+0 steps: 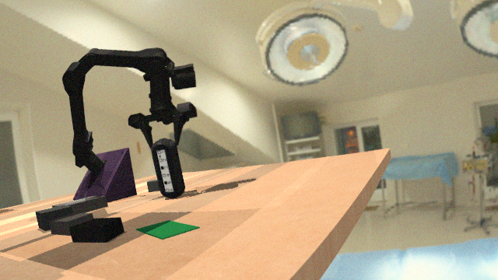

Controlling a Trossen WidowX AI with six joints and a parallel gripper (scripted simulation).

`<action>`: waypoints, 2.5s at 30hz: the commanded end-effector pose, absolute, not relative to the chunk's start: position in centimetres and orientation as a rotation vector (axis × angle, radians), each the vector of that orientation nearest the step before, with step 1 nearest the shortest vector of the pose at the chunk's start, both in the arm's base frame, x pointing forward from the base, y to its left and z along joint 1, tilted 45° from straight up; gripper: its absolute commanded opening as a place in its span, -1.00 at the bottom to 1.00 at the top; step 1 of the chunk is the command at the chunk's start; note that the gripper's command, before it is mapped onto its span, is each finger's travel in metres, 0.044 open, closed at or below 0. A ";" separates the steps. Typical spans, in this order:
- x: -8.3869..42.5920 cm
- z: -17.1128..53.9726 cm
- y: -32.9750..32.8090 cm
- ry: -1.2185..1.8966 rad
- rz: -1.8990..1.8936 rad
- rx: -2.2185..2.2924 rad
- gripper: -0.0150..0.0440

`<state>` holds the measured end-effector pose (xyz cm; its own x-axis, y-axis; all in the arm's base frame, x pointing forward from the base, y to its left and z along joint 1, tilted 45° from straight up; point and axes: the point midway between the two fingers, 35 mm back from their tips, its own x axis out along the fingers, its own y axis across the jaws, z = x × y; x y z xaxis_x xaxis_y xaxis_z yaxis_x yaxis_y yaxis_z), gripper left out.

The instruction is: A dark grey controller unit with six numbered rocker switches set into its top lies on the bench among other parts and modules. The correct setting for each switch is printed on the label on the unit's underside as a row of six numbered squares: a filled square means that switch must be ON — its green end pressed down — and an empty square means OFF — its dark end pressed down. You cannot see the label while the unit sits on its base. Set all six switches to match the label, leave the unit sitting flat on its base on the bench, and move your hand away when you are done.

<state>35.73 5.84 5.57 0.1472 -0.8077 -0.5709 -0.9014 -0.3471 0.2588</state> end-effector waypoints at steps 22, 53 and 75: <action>34.7 4.0 7.2 1.685 1.049 -2.205 0.65; 33.7 2.2 8.4 1.655 1.112 -2.143 0.65; 33.1 0.9 9.1 1.633 1.157 -2.096 0.65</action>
<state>33.37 9.19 1.65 0.0786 -0.7109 -0.6989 -0.8993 -0.3532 0.2581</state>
